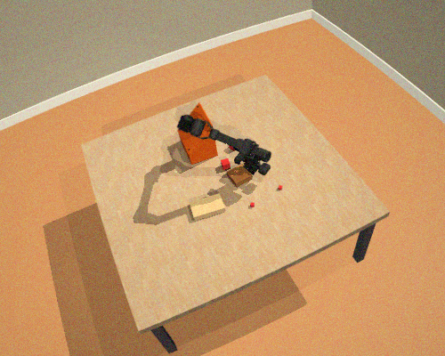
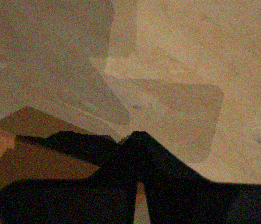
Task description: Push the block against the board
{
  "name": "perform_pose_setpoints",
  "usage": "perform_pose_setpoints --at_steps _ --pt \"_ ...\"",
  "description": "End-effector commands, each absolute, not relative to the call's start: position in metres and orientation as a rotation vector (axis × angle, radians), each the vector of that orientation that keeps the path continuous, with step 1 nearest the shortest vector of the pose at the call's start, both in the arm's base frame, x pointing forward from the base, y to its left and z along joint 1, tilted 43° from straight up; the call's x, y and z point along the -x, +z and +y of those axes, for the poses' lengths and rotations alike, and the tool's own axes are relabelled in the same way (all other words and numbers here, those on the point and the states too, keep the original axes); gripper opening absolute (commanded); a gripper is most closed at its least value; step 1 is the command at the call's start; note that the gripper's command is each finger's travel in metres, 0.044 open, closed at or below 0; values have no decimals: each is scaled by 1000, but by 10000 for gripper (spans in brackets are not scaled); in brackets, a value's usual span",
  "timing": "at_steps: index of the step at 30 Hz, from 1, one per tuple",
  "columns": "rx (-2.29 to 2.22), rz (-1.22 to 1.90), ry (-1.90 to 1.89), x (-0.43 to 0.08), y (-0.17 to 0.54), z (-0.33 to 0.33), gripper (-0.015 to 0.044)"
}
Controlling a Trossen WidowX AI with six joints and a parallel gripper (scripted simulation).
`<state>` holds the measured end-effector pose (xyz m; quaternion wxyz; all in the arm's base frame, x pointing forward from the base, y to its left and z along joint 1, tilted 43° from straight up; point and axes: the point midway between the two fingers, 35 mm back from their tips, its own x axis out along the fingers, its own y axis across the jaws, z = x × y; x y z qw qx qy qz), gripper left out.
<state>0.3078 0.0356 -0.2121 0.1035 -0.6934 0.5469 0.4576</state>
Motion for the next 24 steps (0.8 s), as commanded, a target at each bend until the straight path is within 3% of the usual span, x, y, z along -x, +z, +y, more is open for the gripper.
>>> perform_pose_setpoints --at_steps 1,24 --pt "2050 1620 1350 -309 -208 30 0" --pt "2049 1621 1349 -295 -227 50 0"
